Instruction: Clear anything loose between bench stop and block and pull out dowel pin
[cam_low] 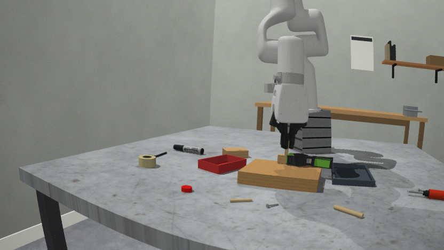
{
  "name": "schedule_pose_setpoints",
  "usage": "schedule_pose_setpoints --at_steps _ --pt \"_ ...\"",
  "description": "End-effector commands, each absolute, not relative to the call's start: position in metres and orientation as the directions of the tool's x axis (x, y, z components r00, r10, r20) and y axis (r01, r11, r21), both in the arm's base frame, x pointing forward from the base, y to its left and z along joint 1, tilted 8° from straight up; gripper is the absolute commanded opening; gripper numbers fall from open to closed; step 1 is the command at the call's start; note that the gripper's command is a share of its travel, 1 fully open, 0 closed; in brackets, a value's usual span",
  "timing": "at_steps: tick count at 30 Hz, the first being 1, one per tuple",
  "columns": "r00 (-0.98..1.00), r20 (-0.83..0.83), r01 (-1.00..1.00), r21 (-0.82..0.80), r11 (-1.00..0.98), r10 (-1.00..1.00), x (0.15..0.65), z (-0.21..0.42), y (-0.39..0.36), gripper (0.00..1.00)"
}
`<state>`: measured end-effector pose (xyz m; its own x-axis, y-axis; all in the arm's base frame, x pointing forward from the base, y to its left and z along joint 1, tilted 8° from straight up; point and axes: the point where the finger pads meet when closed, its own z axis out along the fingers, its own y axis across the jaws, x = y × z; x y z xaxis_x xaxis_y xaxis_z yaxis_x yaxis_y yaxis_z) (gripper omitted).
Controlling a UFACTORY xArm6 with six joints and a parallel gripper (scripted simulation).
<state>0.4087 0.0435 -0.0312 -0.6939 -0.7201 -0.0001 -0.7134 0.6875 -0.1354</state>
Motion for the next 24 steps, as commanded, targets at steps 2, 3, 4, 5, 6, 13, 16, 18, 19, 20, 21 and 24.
schedule_pose_setpoints --at_steps 2,3,4,5,6,13,16,18,19,20,21,24 --pt "-0.680 0.000 -0.727 -0.136 0.673 -0.734 0.4098 -0.0300 0.0437 0.00" --pt "-0.685 -0.001 -0.722 -0.136 0.678 -0.729 0.4098 -0.0300 0.0437 0.00" --pt "-0.690 -0.002 -0.717 -0.136 0.684 -0.724 0.4098 -0.0299 0.0437 0.00" --pt "-0.695 -0.003 -0.712 -0.136 0.688 -0.719 0.4098 -0.0299 0.0437 0.00" --pt "-0.699 -0.004 -0.708 -0.136 0.693 -0.715 0.4098 -0.0299 0.0437 0.00" --pt "-0.722 -0.008 -0.684 -0.135 0.717 -0.691 0.4098 -0.0298 0.0437 0.00" --pt "-0.735 -0.011 -0.670 -0.135 0.730 -0.678 0.4098 -0.0298 0.0437 0.00" --pt "-0.744 -0.012 -0.661 -0.135 0.738 -0.668 0.4098 -0.0298 0.0437 0.00" --pt "-0.748 -0.013 -0.657 -0.135 0.742 -0.664 0.4098 -0.0298 0.0437 0.00" --pt "-0.752 -0.014 -0.652 -0.135 0.746 -0.659 0.4098 -0.0297 0.0437 0.00" --pt "-0.756 -0.015 -0.647 -0.135 0.750 -0.655 0.4098 -0.0297 0.0437 0.00" --pt "-0.767 -0.017 -0.634 -0.135 0.762 -0.641 0.4098 -0.0297 0.0437 0.00"
